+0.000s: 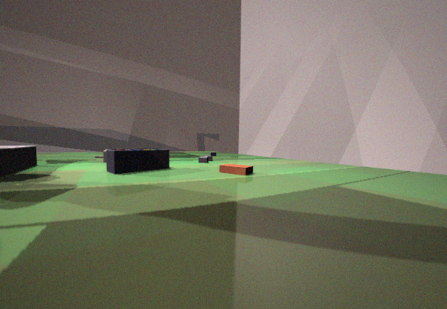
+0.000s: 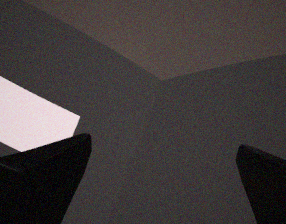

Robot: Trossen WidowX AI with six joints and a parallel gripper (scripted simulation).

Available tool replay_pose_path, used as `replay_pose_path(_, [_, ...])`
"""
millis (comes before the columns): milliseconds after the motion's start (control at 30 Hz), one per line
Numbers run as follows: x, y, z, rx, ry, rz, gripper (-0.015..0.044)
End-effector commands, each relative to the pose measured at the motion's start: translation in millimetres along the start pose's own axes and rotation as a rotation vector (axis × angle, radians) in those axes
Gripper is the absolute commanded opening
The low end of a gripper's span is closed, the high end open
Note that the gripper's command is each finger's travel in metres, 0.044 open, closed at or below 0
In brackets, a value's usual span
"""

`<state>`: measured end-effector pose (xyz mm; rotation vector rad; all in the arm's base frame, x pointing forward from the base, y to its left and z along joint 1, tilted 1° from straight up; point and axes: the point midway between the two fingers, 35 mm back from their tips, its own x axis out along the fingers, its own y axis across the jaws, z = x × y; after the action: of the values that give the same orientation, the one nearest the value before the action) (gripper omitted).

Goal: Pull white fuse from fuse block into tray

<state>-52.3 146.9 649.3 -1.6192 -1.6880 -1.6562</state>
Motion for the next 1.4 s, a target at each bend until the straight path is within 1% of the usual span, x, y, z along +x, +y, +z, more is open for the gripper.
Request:
replay_pose_path(0, [-0.3,0.3,1.3,-0.013,-0.004,0.002,0.0374])
replay_pose_path(67, [-2.3,2.0,12.9,-0.119,-0.038,0.012,0.0321])
replay_pose_path(200, [-4.3,-1.3,62.2,-0.383,-0.196,-0.029,0.0216])
replay_pose_path(367, [-19.3,0.8,130.9,-0.728,-0.410,-0.139,0.0085])
replay_pose_path(400, [-25.1,2.5,146.9,-0.807,-0.460,-0.174,0.0070])
replay_pose_path(567, [-63.2,15.8,217.8,-1.154,-0.680,-0.388,0.0070])
replay_pose_path(767, [-112.5,34.0,272.8,-1.423,-0.853,-0.656,0.0070])
replay_pose_path(933, [-164.2,52.0,310.1,-1.601,-0.966,-0.942,0.0070])
replay_pose_path(1167, [-248.3,77.5,344.5,-1.744,-1.043,-1.423,0.0070])
replay_pose_path(1367, [-325.4,95.9,355.9,-1.742,-1.004,-1.876,0.0070])
